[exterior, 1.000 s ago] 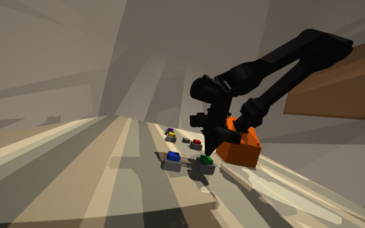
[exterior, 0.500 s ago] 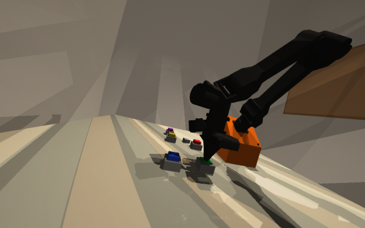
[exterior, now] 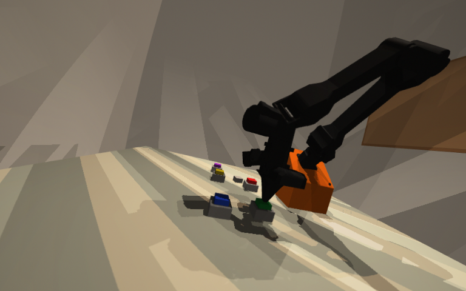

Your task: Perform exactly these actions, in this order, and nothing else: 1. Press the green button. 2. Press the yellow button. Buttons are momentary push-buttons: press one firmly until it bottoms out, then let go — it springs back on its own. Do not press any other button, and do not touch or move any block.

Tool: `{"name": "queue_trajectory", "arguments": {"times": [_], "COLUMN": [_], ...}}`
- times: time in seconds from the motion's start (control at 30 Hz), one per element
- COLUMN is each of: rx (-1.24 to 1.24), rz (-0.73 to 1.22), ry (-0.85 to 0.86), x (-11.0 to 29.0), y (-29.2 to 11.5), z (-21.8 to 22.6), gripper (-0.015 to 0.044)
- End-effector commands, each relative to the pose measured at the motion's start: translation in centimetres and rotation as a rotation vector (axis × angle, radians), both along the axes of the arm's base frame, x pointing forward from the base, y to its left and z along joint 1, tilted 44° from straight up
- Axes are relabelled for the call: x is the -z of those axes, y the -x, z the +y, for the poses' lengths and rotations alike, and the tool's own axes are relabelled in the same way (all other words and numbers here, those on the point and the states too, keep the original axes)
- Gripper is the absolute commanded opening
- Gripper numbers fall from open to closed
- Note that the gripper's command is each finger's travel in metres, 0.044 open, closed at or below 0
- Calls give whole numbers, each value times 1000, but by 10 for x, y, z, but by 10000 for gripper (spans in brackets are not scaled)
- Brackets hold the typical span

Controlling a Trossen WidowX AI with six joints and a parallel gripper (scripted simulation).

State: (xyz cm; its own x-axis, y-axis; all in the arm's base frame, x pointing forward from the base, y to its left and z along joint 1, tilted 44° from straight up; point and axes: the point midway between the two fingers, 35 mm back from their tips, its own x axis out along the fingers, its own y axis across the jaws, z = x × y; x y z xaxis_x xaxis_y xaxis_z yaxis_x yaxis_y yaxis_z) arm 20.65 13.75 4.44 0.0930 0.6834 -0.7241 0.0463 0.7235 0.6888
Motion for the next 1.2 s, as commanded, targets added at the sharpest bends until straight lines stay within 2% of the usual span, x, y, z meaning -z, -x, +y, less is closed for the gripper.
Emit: {"name": "queue_trajectory", "arguments": {"times": [0.0, 0.2, 0.37, 0.63, 0.83, 1.17], "rx": [4, 4, 4, 7, 27, 22], "rz": [-12, -12, -11, -11, -7, -5], "ry": [-4, -1, 0, 4, 32, 34], "x": [-19, -25, -63, -62, -37, 37], "y": [0, 1, 7, 1, -39, -83], "z": [-15, -23, -58, -64, -105, -194], "gripper": [20, 20, 20, 20, 20, 20]}}
